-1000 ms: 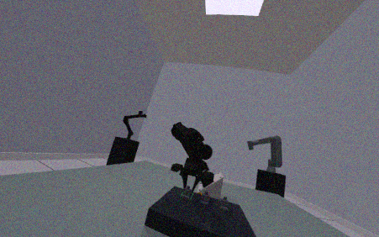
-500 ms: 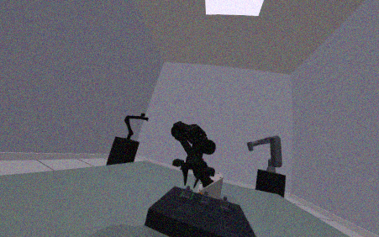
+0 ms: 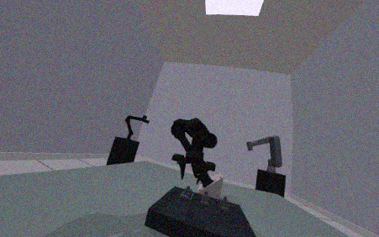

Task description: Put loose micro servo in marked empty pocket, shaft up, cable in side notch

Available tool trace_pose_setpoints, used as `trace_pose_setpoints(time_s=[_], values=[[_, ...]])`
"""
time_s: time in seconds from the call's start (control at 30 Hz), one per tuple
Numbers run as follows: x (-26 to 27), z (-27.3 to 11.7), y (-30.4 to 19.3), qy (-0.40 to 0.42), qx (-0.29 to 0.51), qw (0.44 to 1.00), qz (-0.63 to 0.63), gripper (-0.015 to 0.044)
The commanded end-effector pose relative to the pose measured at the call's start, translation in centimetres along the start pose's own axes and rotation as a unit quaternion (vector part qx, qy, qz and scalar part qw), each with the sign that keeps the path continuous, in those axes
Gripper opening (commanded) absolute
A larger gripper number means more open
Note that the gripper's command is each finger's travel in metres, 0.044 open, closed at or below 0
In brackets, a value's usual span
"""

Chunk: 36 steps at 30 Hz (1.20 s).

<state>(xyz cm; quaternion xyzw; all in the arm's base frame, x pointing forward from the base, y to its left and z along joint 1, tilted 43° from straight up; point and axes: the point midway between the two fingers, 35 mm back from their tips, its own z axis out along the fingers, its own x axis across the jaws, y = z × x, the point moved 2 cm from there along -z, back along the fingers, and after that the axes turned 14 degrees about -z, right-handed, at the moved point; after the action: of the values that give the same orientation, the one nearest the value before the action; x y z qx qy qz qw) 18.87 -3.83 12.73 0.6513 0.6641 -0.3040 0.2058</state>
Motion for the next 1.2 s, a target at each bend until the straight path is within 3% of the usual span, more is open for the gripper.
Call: trace_pose_setpoints(time_s=[0.0,0.27,0.5,0.73,1.17], values=[[-0.9,-2.2,3.3,0.001,-0.003,1.0,0.0,0.0424],[-2.1,-5.4,9.0,0.003,-0.004,1.0,0.004,0.044],[-2.2,-5.6,9.1,0.004,-0.007,1.0,0.003,0.044],[-2.0,-9.0,8.0,0.017,-0.061,0.998,-0.006,0.044],[-2.0,-9.1,8.0,0.017,-0.063,0.998,-0.006,0.044]])
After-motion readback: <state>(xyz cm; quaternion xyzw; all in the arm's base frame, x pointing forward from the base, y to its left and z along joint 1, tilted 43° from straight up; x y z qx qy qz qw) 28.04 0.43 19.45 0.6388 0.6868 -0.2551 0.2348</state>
